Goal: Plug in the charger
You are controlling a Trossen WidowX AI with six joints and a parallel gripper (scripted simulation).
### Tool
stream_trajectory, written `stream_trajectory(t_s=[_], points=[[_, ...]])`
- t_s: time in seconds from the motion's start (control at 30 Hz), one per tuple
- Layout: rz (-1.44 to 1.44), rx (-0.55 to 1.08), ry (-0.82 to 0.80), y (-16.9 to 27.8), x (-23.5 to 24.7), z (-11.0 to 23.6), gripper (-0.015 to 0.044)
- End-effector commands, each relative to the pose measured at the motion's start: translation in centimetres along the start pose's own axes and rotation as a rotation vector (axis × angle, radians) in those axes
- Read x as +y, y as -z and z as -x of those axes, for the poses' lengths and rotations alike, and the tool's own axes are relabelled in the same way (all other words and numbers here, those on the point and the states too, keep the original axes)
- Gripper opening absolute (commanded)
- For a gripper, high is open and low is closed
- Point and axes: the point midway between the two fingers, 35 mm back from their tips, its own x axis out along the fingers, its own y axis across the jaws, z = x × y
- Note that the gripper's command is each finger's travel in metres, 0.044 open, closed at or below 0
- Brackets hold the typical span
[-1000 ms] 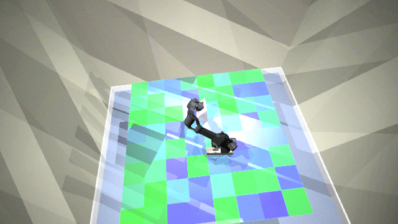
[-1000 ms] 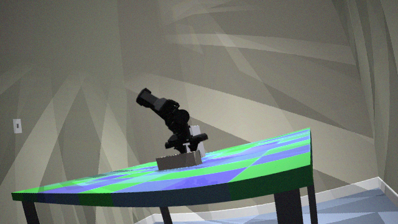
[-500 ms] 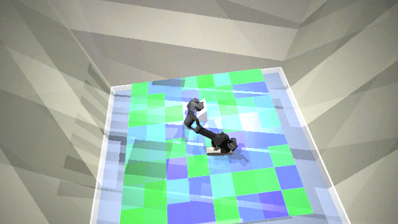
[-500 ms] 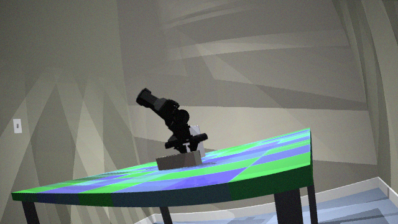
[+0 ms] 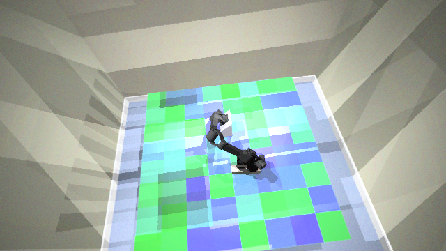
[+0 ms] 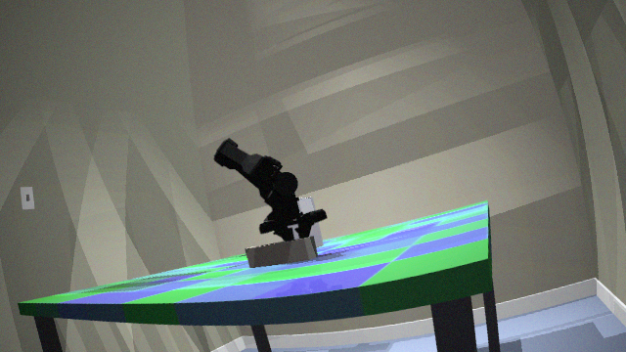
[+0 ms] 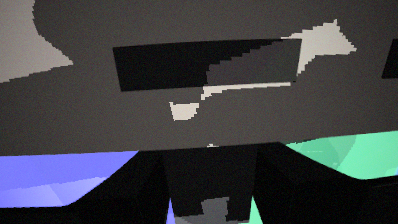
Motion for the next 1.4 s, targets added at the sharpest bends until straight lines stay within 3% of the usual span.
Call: stream_trajectory(t_s=[0.0, 1.37], points=[[-0.012, -0.015, -0.001, -0.61, -0.02, 0.21, 0.0], [0.004, 0.003, 0.002, 0.06, 0.04, -0.1, 0.0]])
